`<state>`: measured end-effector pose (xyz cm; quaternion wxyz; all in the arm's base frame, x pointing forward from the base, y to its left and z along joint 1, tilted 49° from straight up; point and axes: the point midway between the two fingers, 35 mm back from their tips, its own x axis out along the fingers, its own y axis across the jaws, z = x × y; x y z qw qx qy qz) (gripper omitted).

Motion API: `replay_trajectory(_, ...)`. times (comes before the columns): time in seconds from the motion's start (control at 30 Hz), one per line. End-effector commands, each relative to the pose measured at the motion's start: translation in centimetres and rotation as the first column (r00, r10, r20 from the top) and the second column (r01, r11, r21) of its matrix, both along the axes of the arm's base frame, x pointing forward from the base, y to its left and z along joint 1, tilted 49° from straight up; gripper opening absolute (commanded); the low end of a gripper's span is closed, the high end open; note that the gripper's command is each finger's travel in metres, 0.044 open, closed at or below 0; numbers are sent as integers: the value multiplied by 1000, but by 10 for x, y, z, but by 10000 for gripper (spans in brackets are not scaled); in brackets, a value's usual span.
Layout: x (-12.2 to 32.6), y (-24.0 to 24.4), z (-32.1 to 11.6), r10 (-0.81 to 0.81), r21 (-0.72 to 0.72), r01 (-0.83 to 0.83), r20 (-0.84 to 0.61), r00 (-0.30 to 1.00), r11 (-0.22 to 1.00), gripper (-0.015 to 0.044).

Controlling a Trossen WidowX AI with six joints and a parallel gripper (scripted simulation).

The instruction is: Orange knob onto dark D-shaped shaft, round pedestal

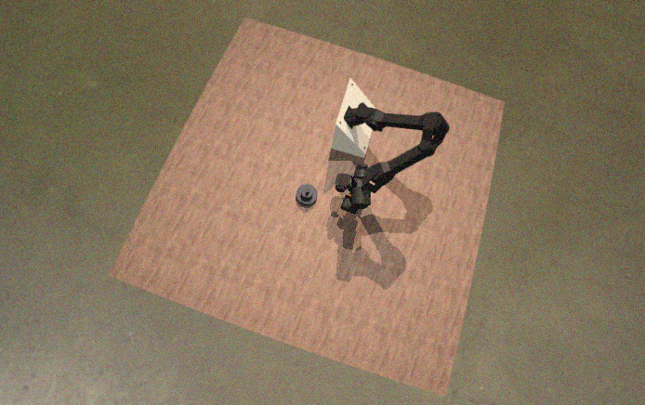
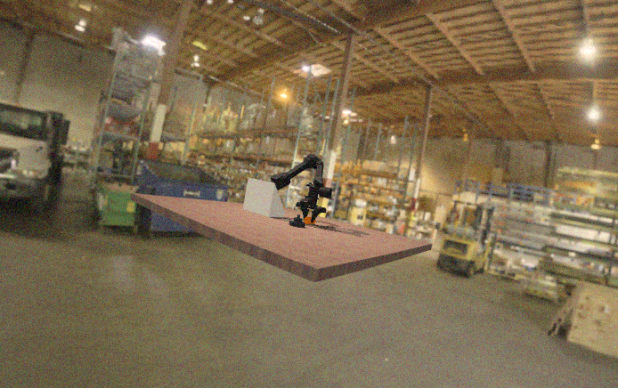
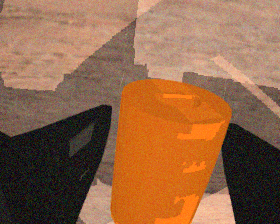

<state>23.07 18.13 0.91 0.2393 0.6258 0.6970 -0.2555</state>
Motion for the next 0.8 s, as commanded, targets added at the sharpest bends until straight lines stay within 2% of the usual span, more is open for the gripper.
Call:
replay_trajectory(0.0,0,0,-1,-4,-4,4,-4,1000,1000,233)
replay_trajectory(0.27,0,0,-1,-4,-4,4,-4,1000,1000,180)
replay_trajectory(0.4,0,0,0,-3,-11,3,-2,1000,1000,179)
replay_trajectory(0.77,1,1,12,13,-185,-10,14,1000,983,179)
